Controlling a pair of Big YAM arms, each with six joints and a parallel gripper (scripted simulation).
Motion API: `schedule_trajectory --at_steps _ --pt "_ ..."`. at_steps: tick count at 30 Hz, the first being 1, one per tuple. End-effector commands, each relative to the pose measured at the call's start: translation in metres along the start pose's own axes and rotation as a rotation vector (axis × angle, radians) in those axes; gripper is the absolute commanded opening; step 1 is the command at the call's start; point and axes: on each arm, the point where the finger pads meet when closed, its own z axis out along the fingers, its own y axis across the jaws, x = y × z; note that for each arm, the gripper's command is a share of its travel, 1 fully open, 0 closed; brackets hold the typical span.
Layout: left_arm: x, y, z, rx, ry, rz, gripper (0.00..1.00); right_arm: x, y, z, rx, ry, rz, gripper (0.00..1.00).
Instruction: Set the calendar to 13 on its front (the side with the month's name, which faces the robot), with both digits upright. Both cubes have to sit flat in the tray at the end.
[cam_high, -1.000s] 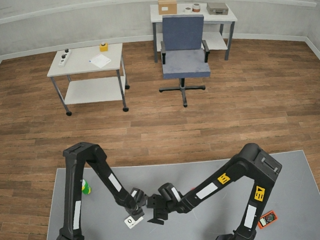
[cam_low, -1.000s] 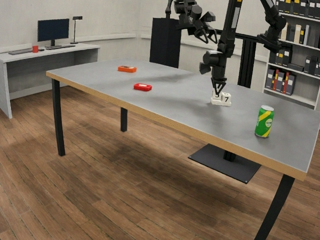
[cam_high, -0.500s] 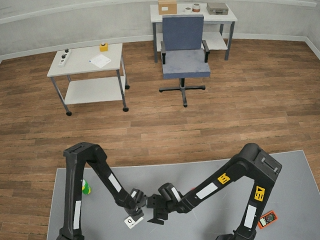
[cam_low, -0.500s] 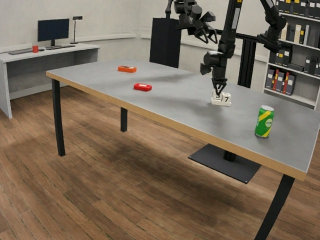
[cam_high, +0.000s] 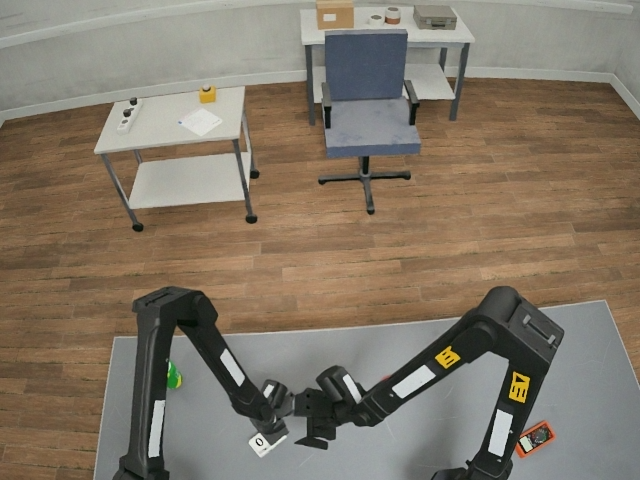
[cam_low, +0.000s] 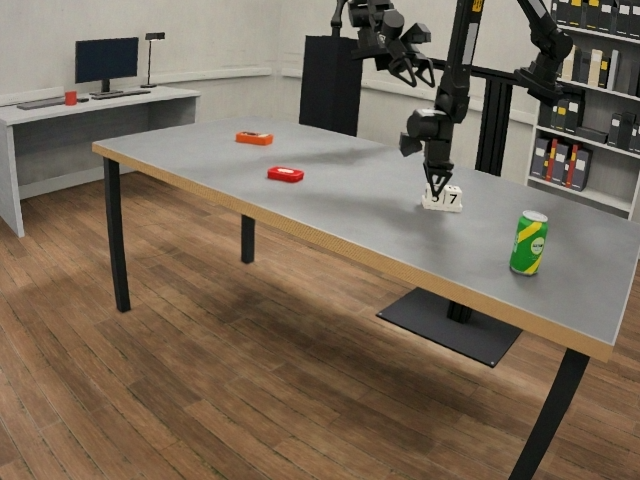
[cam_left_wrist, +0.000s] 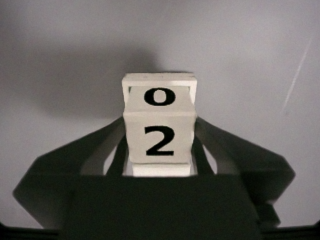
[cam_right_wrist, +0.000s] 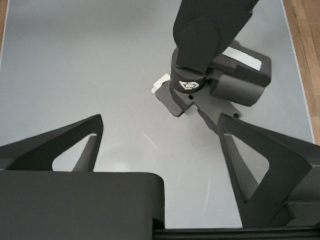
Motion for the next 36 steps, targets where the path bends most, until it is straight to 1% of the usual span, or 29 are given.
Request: schedule_trajectory --at_steps 1,3,4,7,13,15,16,17,19,20,27,33,36 --pt "0.009 -0.001 0.022 0.008 0.016 -0.023 0.4 -0.008 -0.01 0.001 0.015 -0.017 -0.008 1.0" --pt "0.009 -0.001 0.023 0.008 0.017 -0.026 0.4 -0.008 -0.01 0.001 0.015 -0.017 -0.008 1.0" --pt "0.003 -0.001 0.013 0.004 0.01 -0.018 0.4 -0.008 -0.01 0.001 0.015 -0.017 -0.008 1.0" --pt "0.005 -0.003 0.002 0.01 0.018 -0.023 0.4 -0.008 -0.01 0.001 0.015 -0.017 -0.008 1.0" --pt "0.005 -0.003 0.002 0.008 0.016 -0.024 0.4 -0.008 -0.01 0.001 0.015 -0.017 -0.008 1.0" --pt "0.005 -0.003 0.002 0.008 0.016 -0.024 0.63 -0.008 -0.01 0.001 0.015 -0.017 -0.008 1.0" --pt "0.005 -0.003 0.002 0.008 0.016 -0.021 0.69 -0.008 -0.01 0.001 0.015 -0.017 -0.008 1.0" --pt "0.011 -0.001 0.002 0.015 0.027 -0.023 0.69 -0.008 -0.01 0.001 0.015 -0.017 -0.008 1.0" --pt "0.015 -0.001 -0.001 0.02 0.034 -0.014 0.69 -0.008 -0.01 0.001 0.015 -0.017 -0.008 1.0" --pt "0.009 0.005 -0.007 0.012 0.021 -0.014 0.69 -0.008 -0.01 0.001 0.015 -0.017 -0.008 1.0" --pt "0.015 0.005 -0.013 0.021 0.03 -0.011 0.69 -0.008 -0.01 0.001 0.015 -0.017 -0.008 1.0" --pt "0.01 -0.001 -0.03 0.015 0.024 -0.004 0.69 -0.008 -0.01 0.001 0.015 -0.017 -0.008 1.0" --pt "0.01 -0.004 -0.034 0.014 0.024 -0.005 0.69 -0.008 -0.01 0.001 0.015 -0.017 -0.008 1.0"
